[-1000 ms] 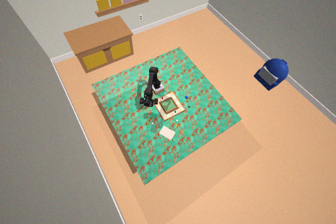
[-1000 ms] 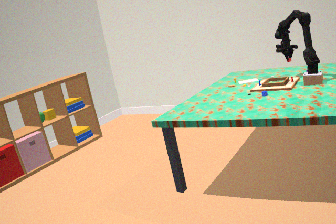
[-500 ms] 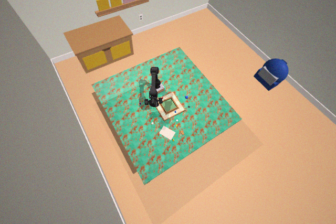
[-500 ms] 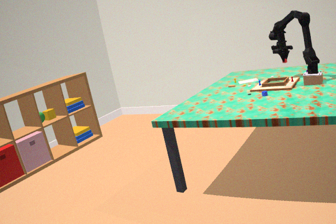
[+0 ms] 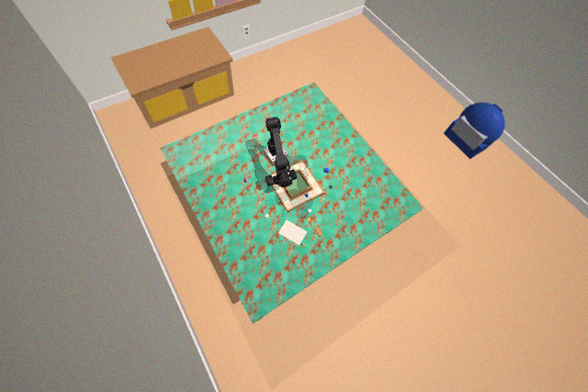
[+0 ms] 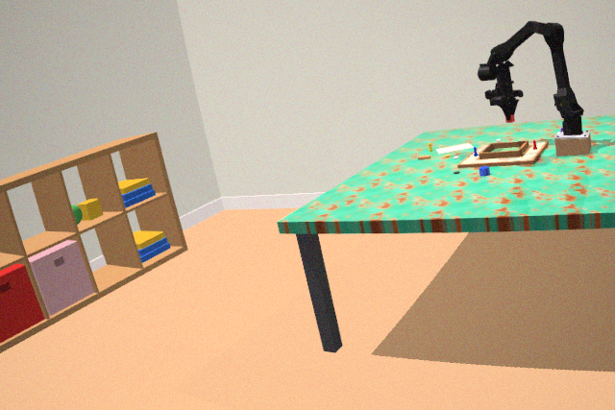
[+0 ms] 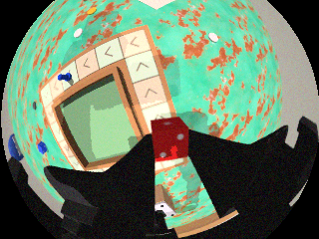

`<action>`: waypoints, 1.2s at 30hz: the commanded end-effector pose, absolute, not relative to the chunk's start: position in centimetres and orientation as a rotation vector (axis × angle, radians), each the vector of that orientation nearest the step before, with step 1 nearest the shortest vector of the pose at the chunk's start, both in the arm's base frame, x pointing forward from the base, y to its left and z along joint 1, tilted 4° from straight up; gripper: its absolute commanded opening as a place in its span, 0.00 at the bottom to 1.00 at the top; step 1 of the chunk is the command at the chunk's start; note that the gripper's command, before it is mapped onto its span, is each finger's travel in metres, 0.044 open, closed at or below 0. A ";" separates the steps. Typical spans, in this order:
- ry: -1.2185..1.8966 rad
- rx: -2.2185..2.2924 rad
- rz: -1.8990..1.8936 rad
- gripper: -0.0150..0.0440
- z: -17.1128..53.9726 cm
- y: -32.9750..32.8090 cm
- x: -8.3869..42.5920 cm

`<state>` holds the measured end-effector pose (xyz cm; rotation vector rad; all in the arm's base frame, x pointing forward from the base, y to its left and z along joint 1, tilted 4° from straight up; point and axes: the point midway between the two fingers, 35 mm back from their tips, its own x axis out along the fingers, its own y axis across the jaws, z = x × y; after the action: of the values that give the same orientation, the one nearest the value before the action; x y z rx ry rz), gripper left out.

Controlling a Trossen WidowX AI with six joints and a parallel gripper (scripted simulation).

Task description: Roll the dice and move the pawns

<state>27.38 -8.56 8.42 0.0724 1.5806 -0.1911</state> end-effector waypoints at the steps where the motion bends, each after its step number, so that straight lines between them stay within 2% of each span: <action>1: 1.587 0.047 -0.152 0.25 7.7 -6.5 27.7; 18: 1.597 -0.099 0.012 0.25 5.6 2.0 27.7; 23: 1.592 -0.112 0.026 0.25 5.4 2.8 27.6; 36: 1.174 -0.095 0.053 0.25 4.4 2.7 28.5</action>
<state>28.47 2.64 4.72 -0.0948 1.2678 0.0430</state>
